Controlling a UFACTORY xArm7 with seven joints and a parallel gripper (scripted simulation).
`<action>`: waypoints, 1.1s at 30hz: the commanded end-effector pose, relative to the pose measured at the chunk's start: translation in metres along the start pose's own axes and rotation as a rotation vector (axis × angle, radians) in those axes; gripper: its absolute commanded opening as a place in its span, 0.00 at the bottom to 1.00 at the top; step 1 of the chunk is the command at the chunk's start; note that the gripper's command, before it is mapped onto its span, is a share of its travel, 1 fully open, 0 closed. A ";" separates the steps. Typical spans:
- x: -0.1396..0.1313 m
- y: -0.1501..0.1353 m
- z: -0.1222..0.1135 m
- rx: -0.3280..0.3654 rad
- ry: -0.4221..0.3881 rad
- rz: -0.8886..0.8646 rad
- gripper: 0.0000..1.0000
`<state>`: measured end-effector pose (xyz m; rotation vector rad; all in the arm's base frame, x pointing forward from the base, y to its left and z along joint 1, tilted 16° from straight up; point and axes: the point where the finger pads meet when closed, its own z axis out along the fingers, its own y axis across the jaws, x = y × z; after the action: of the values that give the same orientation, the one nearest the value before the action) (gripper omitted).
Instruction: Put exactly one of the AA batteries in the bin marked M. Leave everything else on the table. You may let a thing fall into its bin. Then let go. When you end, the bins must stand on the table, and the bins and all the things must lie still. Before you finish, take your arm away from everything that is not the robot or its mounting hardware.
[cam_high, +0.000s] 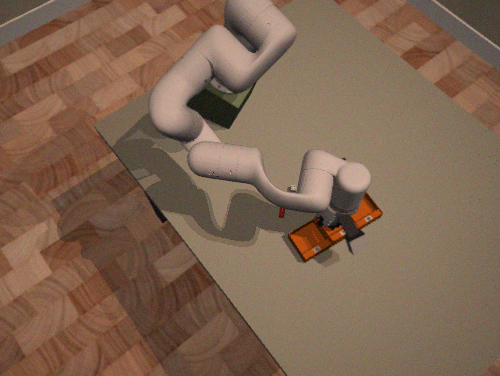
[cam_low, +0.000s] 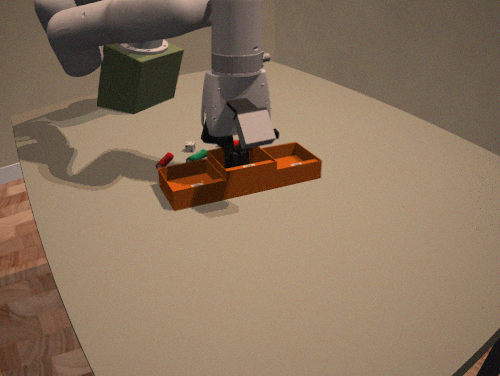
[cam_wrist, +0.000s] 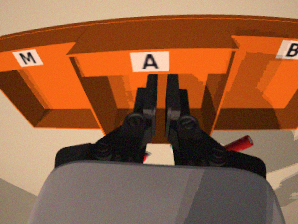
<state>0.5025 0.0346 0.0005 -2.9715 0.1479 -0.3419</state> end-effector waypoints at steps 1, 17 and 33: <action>0.001 0.000 -0.002 0.000 0.004 0.000 0.07; 0.001 0.000 -0.010 0.000 0.004 0.000 0.07; 0.001 0.000 -0.030 0.000 0.004 0.000 0.07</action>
<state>0.4974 0.0317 0.0216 -2.9715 0.1477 -0.3421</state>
